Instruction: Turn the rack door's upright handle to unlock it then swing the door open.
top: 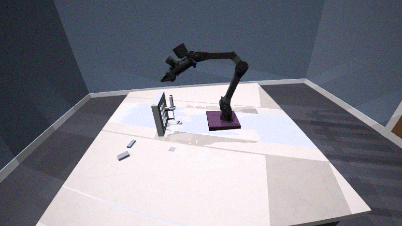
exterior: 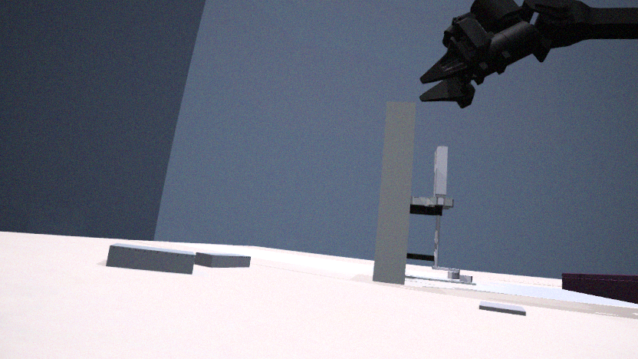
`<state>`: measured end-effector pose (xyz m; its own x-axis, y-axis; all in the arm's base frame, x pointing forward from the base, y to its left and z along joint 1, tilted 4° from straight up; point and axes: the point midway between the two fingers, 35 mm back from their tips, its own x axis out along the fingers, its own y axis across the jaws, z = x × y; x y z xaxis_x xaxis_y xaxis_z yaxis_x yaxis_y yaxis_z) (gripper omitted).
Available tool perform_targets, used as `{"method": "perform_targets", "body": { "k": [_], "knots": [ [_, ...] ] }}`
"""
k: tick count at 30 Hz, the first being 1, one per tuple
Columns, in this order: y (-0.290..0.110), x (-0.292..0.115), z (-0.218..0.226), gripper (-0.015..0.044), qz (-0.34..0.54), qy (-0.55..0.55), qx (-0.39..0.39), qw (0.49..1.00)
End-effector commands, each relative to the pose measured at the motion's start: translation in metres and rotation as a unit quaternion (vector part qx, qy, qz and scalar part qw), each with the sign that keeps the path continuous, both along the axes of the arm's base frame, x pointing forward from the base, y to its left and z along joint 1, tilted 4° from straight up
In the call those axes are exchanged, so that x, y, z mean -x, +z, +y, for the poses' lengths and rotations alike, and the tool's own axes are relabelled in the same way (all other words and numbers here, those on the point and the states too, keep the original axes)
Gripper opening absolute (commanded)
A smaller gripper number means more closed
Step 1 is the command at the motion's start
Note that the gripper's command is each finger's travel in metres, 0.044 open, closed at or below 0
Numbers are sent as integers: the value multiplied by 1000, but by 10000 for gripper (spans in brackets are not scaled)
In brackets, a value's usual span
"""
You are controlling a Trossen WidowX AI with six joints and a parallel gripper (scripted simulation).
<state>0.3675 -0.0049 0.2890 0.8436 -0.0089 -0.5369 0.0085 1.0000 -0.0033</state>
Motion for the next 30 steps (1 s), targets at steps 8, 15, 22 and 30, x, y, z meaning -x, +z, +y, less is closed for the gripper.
{"method": "perform_targets", "body": {
  "k": [8,15,22,30],
  "knots": [
    [-21,-7,0,285,118,2,8,993],
    [-33,-6,0,285,191,4,12,982],
    [-44,-3,1,285,262,7,16,965],
    [-54,4,1,285,342,11,21,939]
  ]
}}
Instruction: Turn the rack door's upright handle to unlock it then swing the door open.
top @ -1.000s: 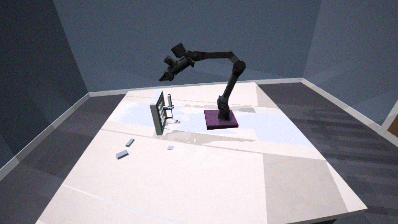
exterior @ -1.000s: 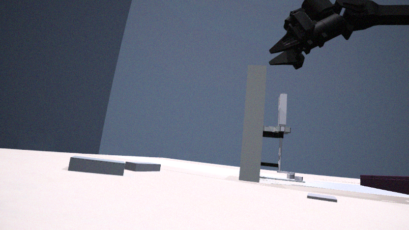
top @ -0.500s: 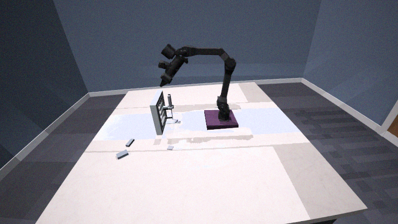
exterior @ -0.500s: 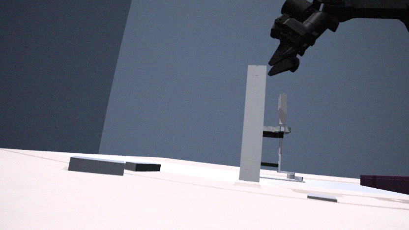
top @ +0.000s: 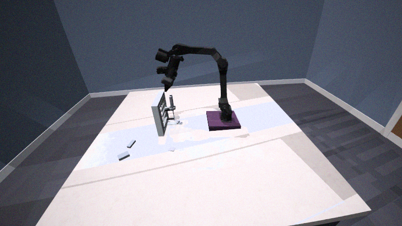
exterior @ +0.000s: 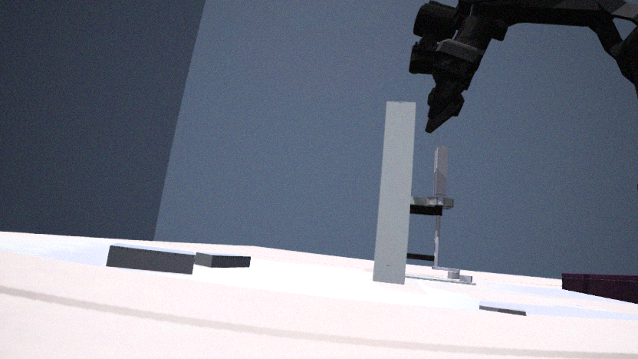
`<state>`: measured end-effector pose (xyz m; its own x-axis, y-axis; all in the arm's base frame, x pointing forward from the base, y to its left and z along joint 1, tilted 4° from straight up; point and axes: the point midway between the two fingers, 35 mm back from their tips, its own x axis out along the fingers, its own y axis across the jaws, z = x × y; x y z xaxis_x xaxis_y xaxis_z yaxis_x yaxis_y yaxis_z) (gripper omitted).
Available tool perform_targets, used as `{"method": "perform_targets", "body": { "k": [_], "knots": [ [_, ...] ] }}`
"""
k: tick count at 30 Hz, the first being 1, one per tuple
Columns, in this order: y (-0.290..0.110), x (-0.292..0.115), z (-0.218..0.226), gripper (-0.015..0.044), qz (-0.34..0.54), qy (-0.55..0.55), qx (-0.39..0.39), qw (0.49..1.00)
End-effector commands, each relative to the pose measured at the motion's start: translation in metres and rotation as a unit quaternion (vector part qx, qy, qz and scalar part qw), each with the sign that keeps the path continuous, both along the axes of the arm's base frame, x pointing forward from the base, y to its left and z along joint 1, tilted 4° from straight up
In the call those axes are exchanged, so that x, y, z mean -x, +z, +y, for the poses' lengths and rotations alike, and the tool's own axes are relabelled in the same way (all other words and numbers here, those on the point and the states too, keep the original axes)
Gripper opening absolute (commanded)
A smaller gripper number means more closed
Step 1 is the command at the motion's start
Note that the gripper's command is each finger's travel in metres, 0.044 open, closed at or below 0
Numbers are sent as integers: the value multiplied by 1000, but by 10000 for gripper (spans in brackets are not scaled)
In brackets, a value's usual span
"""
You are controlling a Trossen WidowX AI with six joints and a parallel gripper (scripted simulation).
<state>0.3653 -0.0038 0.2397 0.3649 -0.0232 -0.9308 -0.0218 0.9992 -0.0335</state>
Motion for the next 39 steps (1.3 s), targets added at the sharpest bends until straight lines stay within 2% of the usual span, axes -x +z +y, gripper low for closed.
{"method": "perform_targets", "body": {
  "k": [1,10,39],
  "knots": [
    [-6,2,0,285,45,4,5,999],
    [-14,12,0,285,132,9,9,991],
    [-53,9,-2,285,170,9,11,985]
  ]
}}
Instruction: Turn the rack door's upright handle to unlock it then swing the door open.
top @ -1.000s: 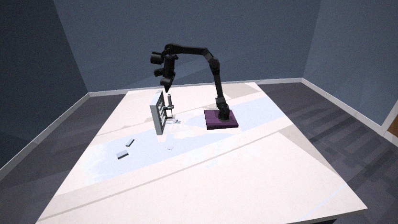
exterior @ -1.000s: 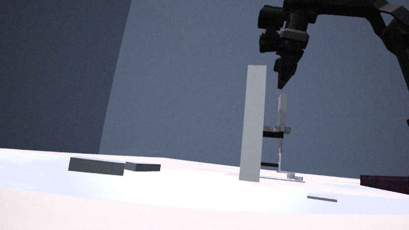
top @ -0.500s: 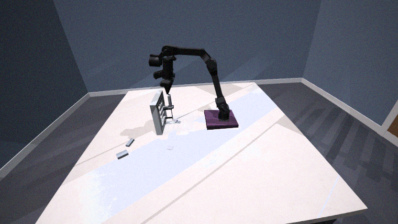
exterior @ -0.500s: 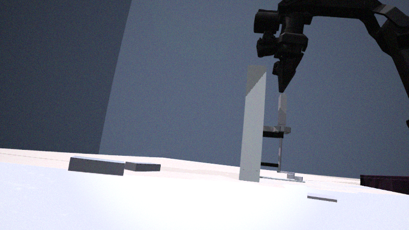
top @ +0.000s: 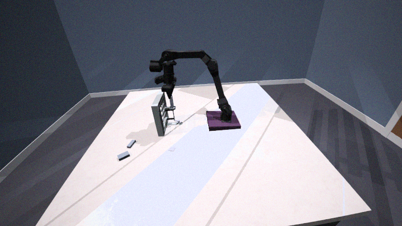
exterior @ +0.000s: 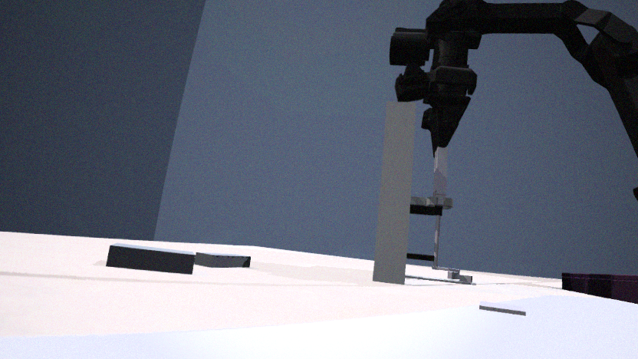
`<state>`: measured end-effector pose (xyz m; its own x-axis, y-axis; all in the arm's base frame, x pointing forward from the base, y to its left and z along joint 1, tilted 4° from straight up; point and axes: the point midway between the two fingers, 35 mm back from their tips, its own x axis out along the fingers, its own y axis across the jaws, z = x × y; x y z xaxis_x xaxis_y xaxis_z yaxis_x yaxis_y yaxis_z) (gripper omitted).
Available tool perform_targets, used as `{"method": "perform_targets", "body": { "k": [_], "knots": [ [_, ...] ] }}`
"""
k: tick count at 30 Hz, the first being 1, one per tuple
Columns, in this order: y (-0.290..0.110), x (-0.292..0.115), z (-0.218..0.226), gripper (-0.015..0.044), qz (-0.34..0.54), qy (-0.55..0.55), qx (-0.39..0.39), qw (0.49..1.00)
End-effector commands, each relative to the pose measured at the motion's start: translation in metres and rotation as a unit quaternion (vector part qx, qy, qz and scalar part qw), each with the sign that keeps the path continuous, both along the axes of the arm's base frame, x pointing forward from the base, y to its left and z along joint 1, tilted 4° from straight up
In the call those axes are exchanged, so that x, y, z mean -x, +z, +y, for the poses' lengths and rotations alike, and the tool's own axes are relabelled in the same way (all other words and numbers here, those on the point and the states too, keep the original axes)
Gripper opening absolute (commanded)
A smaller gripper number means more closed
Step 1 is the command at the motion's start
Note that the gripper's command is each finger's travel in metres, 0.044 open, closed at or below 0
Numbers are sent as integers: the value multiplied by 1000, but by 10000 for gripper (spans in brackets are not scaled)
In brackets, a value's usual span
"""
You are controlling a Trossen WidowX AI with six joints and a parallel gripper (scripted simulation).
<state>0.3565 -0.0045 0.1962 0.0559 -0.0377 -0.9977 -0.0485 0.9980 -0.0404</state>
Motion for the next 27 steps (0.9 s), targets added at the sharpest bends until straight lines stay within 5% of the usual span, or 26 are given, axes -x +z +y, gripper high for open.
{"method": "perform_targets", "body": {
  "k": [1,20,27],
  "knots": [
    [-11,0,-1,285,13,2,2,1000],
    [-39,1,-2,285,40,2,4,999],
    [-39,1,-2,101,40,2,4,999]
  ]
}}
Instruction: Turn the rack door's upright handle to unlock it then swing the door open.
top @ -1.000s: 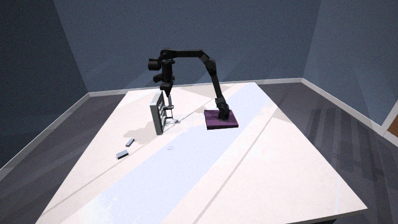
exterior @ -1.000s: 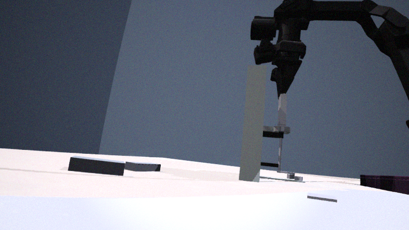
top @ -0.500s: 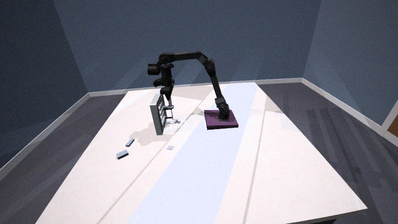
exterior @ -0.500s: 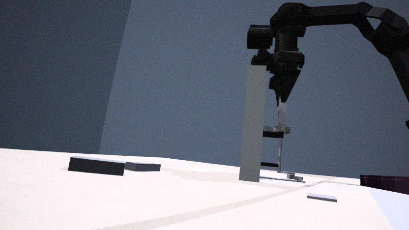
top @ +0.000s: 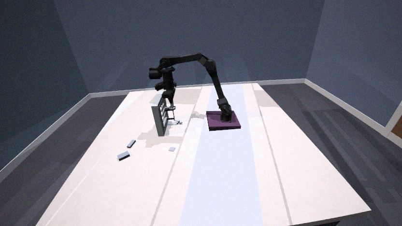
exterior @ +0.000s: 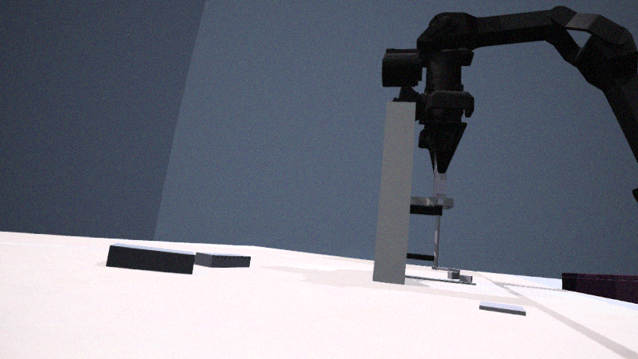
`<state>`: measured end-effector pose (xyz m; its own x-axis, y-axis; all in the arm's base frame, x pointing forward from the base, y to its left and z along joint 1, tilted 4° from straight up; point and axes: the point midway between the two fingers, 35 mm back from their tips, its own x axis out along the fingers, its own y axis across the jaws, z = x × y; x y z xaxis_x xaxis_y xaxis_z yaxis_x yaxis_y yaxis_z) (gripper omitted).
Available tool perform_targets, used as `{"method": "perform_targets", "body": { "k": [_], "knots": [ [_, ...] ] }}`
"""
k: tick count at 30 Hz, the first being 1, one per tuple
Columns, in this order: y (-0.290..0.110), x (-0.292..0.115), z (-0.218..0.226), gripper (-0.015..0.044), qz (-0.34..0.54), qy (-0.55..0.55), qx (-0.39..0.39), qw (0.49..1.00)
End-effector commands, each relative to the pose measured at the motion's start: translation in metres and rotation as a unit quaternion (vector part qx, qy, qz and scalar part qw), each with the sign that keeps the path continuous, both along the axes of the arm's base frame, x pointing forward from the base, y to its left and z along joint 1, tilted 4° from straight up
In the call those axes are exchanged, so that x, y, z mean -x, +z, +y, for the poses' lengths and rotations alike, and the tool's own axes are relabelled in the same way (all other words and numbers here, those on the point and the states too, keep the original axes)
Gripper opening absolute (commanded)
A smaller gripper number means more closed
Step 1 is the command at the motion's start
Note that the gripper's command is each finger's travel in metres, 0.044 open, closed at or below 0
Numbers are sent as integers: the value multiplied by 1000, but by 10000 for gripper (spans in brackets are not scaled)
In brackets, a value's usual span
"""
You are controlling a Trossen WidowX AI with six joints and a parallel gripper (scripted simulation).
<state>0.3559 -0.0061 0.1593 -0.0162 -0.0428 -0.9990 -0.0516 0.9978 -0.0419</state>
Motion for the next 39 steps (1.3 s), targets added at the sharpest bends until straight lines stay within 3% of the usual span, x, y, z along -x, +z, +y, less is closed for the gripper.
{"method": "perform_targets", "body": {
  "k": [1,13,18,28,39],
  "knots": [
    [-3,0,-1,94,4,2,1,1000],
    [-3,0,-1,14,4,2,1,1000],
    [-3,0,-1,12,3,-14,2,1000],
    [-3,0,-1,12,-8,-253,6,967],
    [-3,0,-1,12,-19,-503,11,864]
  ]
}}
